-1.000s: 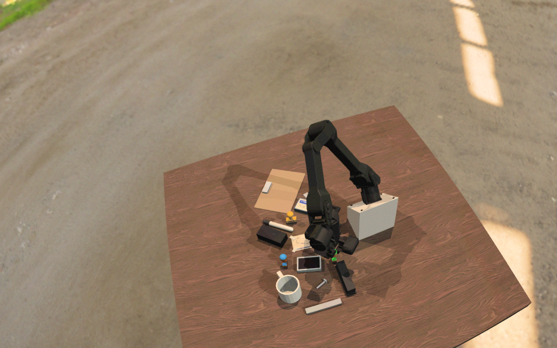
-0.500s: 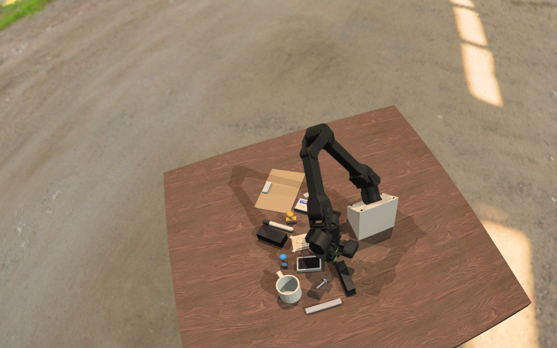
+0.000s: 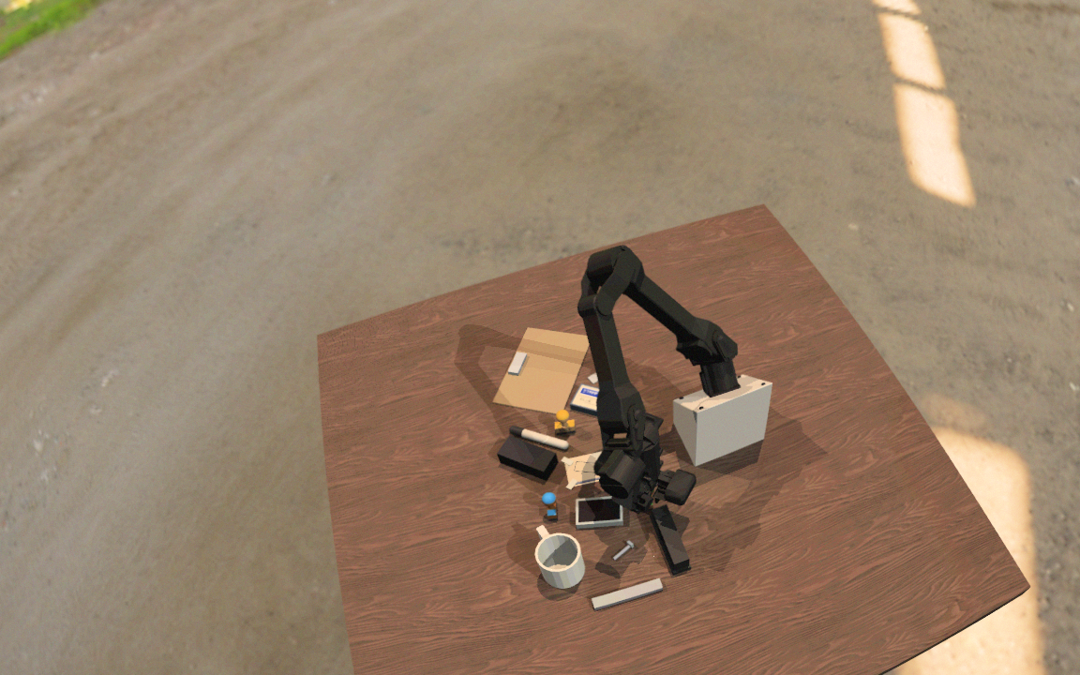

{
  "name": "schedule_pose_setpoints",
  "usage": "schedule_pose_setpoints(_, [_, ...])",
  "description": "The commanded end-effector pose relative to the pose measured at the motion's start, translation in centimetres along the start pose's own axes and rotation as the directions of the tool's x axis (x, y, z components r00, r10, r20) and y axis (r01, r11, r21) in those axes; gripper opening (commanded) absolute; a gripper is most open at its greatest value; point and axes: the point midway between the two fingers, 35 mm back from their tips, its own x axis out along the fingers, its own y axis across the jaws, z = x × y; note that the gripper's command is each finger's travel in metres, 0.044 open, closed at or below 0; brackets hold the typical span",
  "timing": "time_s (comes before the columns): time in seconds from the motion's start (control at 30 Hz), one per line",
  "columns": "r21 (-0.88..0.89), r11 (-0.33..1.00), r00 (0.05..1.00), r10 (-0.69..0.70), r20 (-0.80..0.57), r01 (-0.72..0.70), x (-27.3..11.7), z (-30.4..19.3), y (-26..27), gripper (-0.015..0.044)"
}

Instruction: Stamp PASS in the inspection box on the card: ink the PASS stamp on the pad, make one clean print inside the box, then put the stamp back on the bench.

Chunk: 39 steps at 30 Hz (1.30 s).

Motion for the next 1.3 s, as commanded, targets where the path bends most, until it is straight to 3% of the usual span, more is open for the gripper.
schedule_pose_setpoints(0.0, [-0.01, 1.0, 1.0, -0.004, -0.008, 0.004, 0.36, -0.19, 0.09, 0.0224])
schedule_pose_setpoints(0.77, [-0.002, 1.0, 1.0, 0.0, -0.003, 0.0, 0.12, -0.08, 0.04, 0.0084])
schedule_pose_setpoints(0.87, [-0.002, 1.0, 1.0, 0.0, -0.002, 0.0, 0.05, -0.07, 0.04, 0.0005])
schedule_pose_setpoints(1.27, [-0.002, 1.0, 1.0, 0.001, -0.002, -0.001, -0.5, 0.01, 0.04, 0.0])
